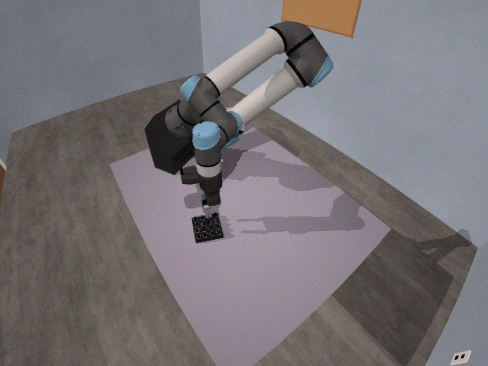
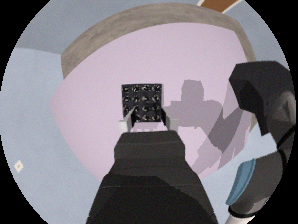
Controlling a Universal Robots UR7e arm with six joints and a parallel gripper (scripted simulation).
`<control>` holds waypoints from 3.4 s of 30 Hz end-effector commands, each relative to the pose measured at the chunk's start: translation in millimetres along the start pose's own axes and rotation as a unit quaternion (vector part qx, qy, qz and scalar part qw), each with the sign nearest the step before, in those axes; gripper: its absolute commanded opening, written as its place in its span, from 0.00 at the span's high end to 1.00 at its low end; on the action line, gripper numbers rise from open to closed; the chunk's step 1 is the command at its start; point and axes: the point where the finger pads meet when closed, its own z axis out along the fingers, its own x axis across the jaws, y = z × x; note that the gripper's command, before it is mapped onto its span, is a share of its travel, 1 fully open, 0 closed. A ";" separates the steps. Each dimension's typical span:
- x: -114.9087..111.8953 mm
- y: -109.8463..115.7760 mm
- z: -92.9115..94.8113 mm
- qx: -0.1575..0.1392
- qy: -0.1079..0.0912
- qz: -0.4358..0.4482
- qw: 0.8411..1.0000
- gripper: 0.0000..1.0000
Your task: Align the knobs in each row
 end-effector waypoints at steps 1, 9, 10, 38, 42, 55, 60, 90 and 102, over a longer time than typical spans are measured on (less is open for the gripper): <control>-2.1 1.8 0.9 0.002 0.000 0.023 1.000 0.00; -3.3 3.4 1.6 0.001 -0.001 0.039 0.999 0.00; -3.4 3.5 1.6 0.001 -0.001 0.040 0.999 0.00; -3.6 3.8 1.7 0.001 -0.001 0.043 0.999 0.54; -3.6 3.8 1.7 0.001 -0.001 0.043 0.999 0.54; -3.6 3.8 1.9 0.001 -0.001 0.043 0.999 0.54; -3.6 3.8 2.3 0.001 -0.001 0.043 0.999 0.54; -4.2 3.8 31.3 0.001 -0.001 0.043 0.999 0.54; -4.4 3.8 42.4 0.001 -0.001 0.043 0.999 0.54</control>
